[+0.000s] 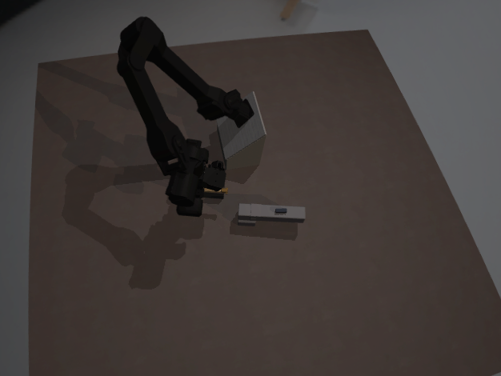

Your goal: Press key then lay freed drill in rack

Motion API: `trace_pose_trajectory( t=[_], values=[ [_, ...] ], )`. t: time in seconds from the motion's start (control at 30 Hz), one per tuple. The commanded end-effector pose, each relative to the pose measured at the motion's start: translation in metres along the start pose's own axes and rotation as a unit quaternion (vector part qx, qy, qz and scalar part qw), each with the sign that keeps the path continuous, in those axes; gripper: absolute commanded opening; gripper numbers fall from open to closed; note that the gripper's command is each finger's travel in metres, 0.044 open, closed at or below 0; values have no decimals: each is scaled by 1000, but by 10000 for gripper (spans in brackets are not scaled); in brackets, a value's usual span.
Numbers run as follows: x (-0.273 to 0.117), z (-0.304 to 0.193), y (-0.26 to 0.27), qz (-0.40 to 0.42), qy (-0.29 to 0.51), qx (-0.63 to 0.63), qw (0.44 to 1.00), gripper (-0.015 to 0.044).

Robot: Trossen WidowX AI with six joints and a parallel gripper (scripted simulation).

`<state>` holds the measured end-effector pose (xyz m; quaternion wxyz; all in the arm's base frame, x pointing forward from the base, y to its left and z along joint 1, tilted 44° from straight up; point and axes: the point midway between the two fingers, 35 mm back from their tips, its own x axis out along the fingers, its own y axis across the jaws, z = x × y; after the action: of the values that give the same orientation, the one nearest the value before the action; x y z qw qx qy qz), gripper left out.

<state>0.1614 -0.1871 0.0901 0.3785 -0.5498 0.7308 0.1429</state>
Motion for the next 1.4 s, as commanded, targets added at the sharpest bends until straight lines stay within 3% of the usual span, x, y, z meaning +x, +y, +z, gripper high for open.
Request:
trace_pose_trajectory(
  t=[0.0, 0.5, 1.37],
  values=[
    [0, -1, 7, 1, -2, -3, 1000, 0],
    [-2, -5, 35, 1, -2, -4, 1000, 0],
    [37, -6, 34, 1, -1, -4, 1000, 0]
  ],
)
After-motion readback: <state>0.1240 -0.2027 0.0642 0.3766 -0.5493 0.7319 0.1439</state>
